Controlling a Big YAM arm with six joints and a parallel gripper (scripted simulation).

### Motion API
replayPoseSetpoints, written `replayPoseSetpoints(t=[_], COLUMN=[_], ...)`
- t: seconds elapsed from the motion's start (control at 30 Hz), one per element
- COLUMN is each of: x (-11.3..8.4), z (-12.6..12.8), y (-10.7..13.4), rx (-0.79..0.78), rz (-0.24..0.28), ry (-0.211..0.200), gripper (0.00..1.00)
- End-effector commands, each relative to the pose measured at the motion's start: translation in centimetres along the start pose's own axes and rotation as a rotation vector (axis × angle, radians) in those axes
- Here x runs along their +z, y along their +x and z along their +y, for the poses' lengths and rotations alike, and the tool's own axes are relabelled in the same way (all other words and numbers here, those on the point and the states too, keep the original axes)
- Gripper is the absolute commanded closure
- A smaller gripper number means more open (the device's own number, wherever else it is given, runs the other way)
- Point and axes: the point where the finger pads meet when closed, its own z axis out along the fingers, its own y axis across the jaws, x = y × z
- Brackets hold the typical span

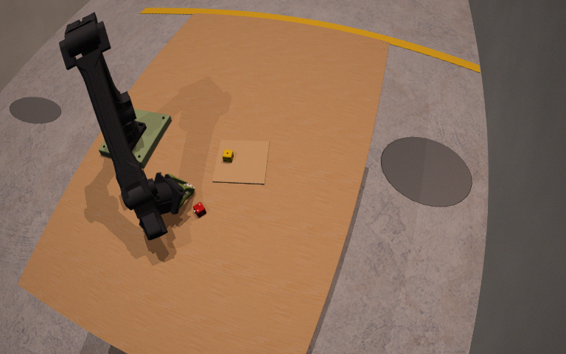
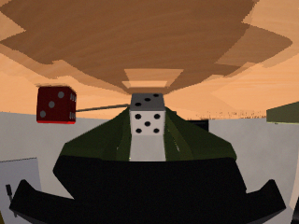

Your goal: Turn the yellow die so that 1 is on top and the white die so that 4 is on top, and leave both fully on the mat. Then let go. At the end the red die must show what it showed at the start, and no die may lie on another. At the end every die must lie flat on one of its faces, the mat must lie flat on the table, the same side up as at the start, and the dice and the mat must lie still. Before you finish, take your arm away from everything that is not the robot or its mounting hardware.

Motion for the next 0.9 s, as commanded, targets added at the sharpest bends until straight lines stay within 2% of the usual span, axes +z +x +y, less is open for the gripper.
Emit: replayPoseSetpoints(t=[0.0, 0.13, 0.27, 0.87], x=[0.13, 0.13, 0.13, 0.13], z=[0.35, 0.35, 0.35, 0.35], y=[0.40, 0.40, 0.40, 0.40], rx=[-0.034, -0.034, -0.034, -0.034], rz=[-0.005, -0.005, -0.005, -0.005], ry=[0.001, 0.001, 0.001, 0.001], gripper=[0.69, 0.69, 0.61, 0.61])
